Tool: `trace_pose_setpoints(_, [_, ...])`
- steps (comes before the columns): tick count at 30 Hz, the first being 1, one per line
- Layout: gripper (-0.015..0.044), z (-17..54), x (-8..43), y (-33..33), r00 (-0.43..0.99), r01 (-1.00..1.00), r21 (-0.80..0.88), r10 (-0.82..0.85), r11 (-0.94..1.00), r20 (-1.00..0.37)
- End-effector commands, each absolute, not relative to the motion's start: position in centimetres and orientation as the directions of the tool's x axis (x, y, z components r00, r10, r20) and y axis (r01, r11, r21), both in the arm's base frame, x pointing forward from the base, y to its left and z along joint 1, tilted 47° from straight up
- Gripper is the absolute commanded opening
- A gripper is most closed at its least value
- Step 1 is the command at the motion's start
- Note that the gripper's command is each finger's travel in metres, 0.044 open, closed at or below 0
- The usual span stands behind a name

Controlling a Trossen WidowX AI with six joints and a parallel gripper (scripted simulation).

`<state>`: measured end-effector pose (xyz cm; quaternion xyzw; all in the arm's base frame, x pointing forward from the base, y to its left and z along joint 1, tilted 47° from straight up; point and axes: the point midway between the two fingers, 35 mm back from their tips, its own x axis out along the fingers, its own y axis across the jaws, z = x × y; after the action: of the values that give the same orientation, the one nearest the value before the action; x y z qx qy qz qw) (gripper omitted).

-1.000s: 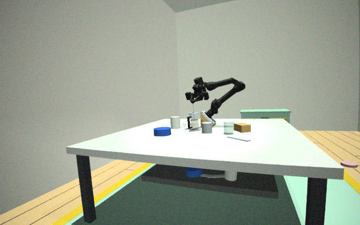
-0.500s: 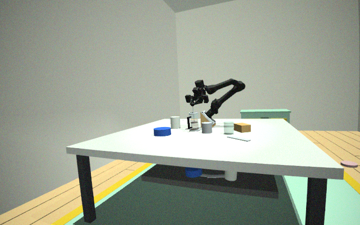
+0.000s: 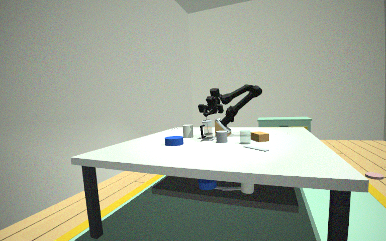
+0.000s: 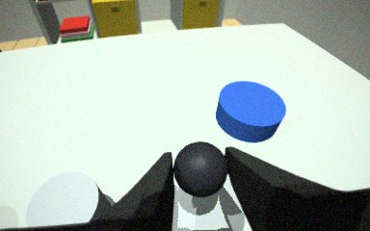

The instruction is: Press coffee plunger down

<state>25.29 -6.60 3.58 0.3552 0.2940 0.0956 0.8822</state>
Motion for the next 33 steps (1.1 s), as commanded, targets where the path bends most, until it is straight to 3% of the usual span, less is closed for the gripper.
trace_pose_setpoints(1, [0.0113,2.48,24.9,-5.42,0.785,0.058,0.708,0.406,0.704,-0.468])
trace_pose_setpoints(33, [0.0113,2.29,25.48,-5.81,0.785,0.057,0.708,0.406,0.704,-0.467])
